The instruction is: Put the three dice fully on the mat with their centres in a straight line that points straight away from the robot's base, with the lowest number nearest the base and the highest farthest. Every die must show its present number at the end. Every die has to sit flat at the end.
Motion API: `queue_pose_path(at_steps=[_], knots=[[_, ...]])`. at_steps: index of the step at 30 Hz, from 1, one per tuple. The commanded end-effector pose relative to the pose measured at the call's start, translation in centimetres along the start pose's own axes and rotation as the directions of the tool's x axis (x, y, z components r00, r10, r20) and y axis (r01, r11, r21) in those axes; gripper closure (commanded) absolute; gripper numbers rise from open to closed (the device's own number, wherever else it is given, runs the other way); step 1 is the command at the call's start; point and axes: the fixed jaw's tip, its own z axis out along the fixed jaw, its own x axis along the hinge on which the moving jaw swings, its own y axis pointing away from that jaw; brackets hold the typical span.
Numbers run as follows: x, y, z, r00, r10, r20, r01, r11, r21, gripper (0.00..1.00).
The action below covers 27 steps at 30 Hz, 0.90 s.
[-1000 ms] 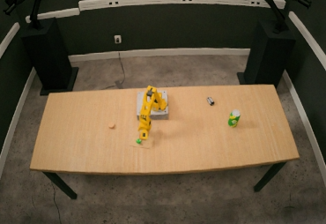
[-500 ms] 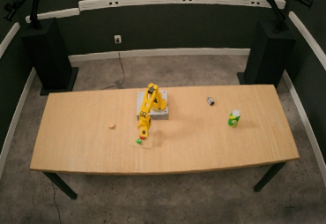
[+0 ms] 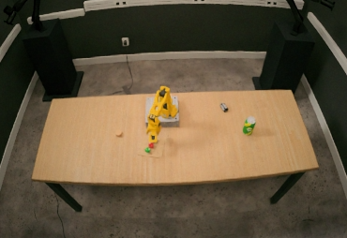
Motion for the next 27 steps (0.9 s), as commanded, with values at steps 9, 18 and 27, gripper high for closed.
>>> queue_pose_path(at_steps=[9,18,27], knots=[[-0.2,-0.2,-0.3,1.0,-0.001,0.015,0.001,1.0,0.004,0.67],[-0.2,-0.1,-0.3,1.0,-0.002,0.015,0.001,1.0,0.004,0.67],[-0.6,1.7,-1.6,0.999,-0.037,0.013,0.037,0.999,0.004,0.67]])
